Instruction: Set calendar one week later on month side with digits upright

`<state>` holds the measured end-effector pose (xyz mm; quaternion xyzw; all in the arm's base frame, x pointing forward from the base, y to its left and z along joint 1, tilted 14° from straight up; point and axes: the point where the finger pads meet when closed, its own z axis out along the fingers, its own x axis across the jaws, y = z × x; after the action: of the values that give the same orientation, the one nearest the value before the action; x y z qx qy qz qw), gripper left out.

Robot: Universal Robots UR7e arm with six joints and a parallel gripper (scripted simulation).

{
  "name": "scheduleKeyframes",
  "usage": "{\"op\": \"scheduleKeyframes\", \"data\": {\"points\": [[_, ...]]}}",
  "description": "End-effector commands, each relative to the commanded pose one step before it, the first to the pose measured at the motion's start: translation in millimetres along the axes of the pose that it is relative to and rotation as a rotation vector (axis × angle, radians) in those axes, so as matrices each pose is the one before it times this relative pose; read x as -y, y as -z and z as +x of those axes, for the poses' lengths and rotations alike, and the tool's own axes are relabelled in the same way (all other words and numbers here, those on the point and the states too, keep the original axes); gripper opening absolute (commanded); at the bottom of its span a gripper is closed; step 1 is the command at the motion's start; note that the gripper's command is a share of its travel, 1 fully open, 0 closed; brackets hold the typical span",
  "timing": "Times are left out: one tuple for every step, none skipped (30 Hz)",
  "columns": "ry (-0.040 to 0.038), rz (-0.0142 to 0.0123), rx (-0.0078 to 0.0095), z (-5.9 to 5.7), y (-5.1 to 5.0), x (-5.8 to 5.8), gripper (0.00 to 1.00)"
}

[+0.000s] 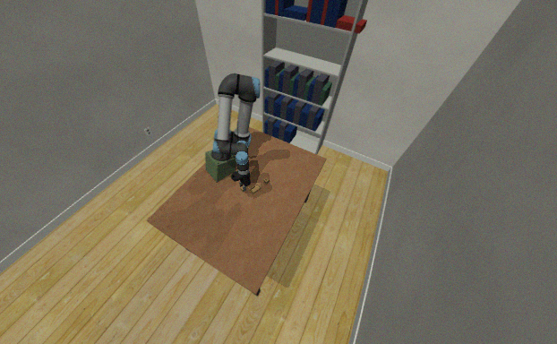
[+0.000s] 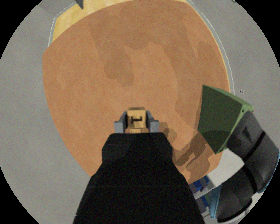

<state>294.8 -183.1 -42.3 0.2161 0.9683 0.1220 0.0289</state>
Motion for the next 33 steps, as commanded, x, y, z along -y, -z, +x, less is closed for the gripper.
{"op": "scheduleKeyframes", "data": {"points": [[-0.0259,0.00055,0.00105,0.39,0.23,0.82,0.6],[-0.00251,0.0,0.0,0.07,-0.01,0.06,0.6],[-0.00192,0.0,0.0,0.05,-0.01,0.05,0.6],[-0.0014,0.0,0.0,0.04,0.0,0.03,0.6],[-0.00095,0.0,0.0,0.03,0.0,0.02,0.6],[-0.00059,0.0,0.0,0.02,0.0,0.01,0.6],[-0.00031,0.0,0.0,0.01,0.0,0.01,0.6],[-0.00012,0.0,0.0,0.0,0.0,0.0,0.6],[-0.00002,0.0,0.0,0.0,0.0,0.0,0.6],[0.0,0.0,0.0,0.0,0.0,0.0,0.6],[0.0,0.0,0.0,0.0,0.0,0.0,0.6],[0.0,0.0,0.0,0.0,0.0,0.0,0.6],[0.0,0.0,0.0,0.0,0.0,0.0,0.6],[0.0,0.0,0.0,0.0,0.0,0.0,0.6],[0.0,0.0,0.0,0.0,0.0,0.0,0.6],[0.0,0.0,0.0,0.0,0.0,0.0,0.6],[0.0,0.0,0.0,0.0,0.0,0.0,0.6],[0.0,0.0,0.0,0.0,0.0,0.0,0.6],[0.0,0.0,0.0,0.0,0.0,0.0,0.6],[0.0,0.0,0.0,0.0,0.0,0.0,0.6],[0.0,0.0,0.0,0.0,-0.01,0.0,0.6],[0.0,0.0,0.0,0.0,-0.06,0.0,0.6],[-0.00001,0.00001,-0.00001,0.0,-0.16,0.0,0.6],[-0.00002,0.00001,-0.00001,0.0,-0.3,0.0,0.6],[-0.00004,0.00002,-0.00002,-0.01,-0.47,0.0,0.6],[-0.00005,0.00003,-0.00003,-0.01,-0.67,0.0,0.6],[-0.00007,0.00004,-0.00004,-0.01,-0.89,0.0,0.6],[-0.00009,0.00005,-0.00005,-0.01,-1.13,-0.01,0.6],[-0.00008,0.00005,-0.00005,-0.01,-1.38,-0.01,0.6],[0.0,0.0,0.0,-0.02,-1.63,0.0,0.6],[0.0,0.0,0.0,0.0,0.0,0.0,0.6],[0.0,0.0,0.0,0.0,0.0,0.0,0.6],[0.0,0.0,0.0,-0.01,-1.88,-0.01,0.6]]}}
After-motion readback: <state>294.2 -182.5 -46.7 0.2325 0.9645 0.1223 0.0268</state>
